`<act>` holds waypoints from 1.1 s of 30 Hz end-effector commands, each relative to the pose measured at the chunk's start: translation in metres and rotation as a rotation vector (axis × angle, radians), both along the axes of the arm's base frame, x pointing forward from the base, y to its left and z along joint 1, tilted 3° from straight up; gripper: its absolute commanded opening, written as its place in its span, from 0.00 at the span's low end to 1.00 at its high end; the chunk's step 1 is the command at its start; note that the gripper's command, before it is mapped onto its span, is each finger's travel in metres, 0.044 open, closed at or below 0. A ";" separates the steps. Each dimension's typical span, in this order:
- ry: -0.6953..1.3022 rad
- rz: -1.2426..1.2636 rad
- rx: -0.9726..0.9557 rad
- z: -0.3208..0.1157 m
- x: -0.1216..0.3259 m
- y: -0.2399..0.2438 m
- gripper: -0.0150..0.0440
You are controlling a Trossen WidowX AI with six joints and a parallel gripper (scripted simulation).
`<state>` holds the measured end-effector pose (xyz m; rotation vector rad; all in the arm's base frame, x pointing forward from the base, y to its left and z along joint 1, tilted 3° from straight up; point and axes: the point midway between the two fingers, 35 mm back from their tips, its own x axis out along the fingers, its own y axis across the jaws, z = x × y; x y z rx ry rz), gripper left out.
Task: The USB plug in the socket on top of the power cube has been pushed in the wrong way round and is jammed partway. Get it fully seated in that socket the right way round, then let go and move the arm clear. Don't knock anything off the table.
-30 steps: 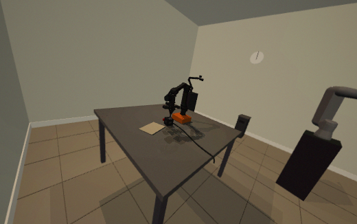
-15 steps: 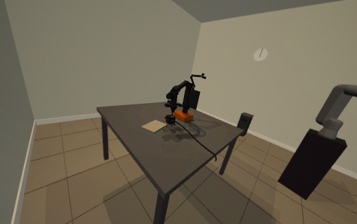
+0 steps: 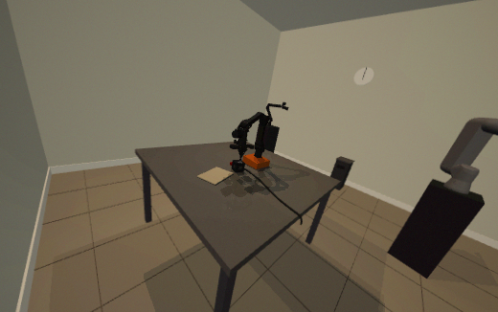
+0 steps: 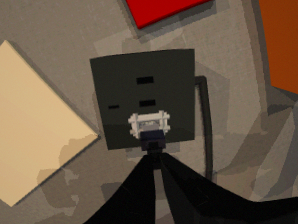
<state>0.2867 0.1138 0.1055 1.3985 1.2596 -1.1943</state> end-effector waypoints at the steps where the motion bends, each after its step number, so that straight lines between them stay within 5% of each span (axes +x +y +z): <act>1: -0.003 0.004 0.005 0.000 0.000 0.001 0.25; 33: -0.003 0.004 0.005 -0.004 0.000 0.001 0.25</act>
